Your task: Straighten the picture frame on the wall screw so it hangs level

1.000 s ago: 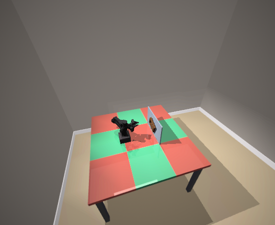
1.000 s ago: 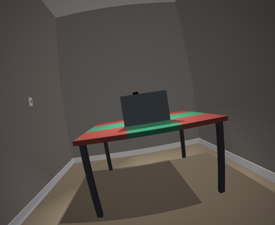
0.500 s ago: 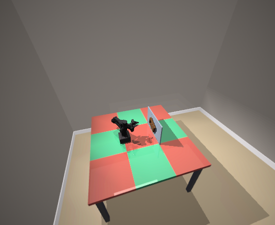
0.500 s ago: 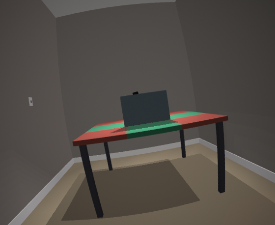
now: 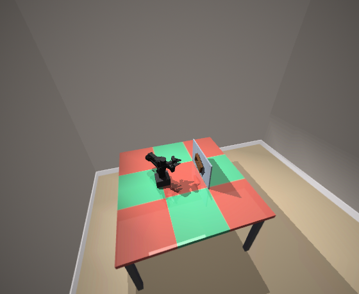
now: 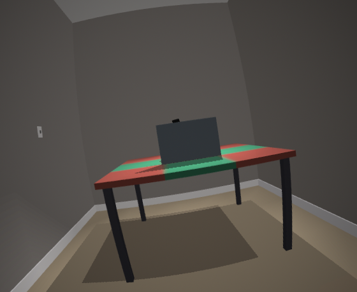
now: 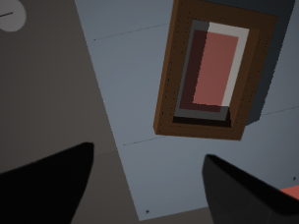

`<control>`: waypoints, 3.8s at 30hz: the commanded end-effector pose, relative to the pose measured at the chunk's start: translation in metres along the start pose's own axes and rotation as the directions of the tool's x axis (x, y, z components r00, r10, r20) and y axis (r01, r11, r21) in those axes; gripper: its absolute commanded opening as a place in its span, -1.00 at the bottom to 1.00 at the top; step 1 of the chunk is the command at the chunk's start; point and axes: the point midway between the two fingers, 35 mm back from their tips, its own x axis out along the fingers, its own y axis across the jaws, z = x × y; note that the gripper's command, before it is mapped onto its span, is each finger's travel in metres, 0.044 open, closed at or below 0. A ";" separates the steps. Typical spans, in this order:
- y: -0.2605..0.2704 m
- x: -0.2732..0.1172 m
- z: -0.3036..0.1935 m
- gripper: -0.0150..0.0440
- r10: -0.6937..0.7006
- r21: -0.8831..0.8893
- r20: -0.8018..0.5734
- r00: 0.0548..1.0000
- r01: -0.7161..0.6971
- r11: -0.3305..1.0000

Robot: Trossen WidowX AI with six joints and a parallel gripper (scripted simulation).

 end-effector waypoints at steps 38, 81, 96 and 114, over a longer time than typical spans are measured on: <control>0.005 0.017 0.007 0.39 -0.020 -0.006 0.027 0.999 0.020 1.000; 0.000 0.141 0.015 0.39 0.079 0.030 0.058 0.995 -0.081 0.996; -0.029 0.160 0.021 0.39 0.079 0.031 0.058 0.995 -0.081 0.996; -0.028 0.170 0.021 0.39 0.080 0.031 0.057 0.995 -0.082 0.996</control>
